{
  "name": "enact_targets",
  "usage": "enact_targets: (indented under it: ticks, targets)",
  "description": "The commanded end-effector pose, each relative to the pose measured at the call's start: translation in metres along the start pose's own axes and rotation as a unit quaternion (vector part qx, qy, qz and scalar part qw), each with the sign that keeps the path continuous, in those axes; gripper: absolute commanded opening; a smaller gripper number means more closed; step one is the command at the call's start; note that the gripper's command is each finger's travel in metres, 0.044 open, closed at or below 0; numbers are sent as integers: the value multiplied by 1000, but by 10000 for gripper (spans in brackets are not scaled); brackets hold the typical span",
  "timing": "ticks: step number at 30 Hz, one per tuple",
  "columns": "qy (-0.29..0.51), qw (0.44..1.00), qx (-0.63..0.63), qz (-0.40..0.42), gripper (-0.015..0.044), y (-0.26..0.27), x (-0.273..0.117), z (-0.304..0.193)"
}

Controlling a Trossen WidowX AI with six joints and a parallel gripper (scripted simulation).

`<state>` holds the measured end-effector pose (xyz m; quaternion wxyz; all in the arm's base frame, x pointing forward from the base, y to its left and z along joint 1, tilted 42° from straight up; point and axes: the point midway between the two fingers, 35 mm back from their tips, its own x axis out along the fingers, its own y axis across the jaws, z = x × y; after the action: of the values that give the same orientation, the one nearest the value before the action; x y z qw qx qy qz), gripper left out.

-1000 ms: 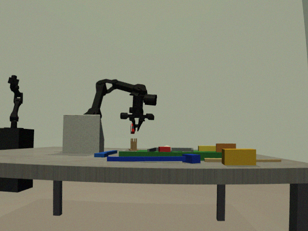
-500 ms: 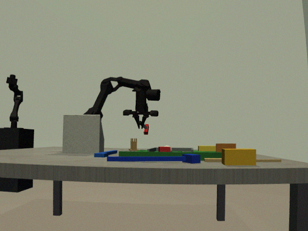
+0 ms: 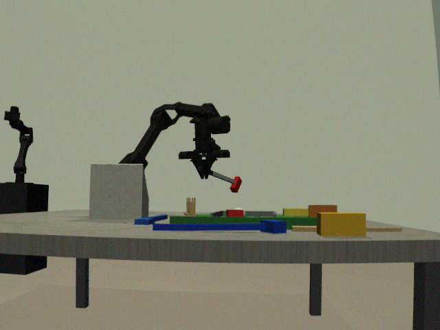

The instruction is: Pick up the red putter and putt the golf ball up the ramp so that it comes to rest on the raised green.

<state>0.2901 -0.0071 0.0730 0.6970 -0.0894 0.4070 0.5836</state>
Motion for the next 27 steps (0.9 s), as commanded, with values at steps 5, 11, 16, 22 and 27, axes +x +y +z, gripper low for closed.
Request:
enact_targets:
  ticks: [5,11,16,22,27]
  targets:
    - [17,992,120,-24,0,-32,-18,-50]
    - [28,977,210,-34,0,-48,-28,-94]
    - [34,957,284,-40,0,-56,-35,-132]
    - [41,927,370,-45,0,-61,-41,-179]
    - [44,896,439,-47,0,-61,-43,-219]
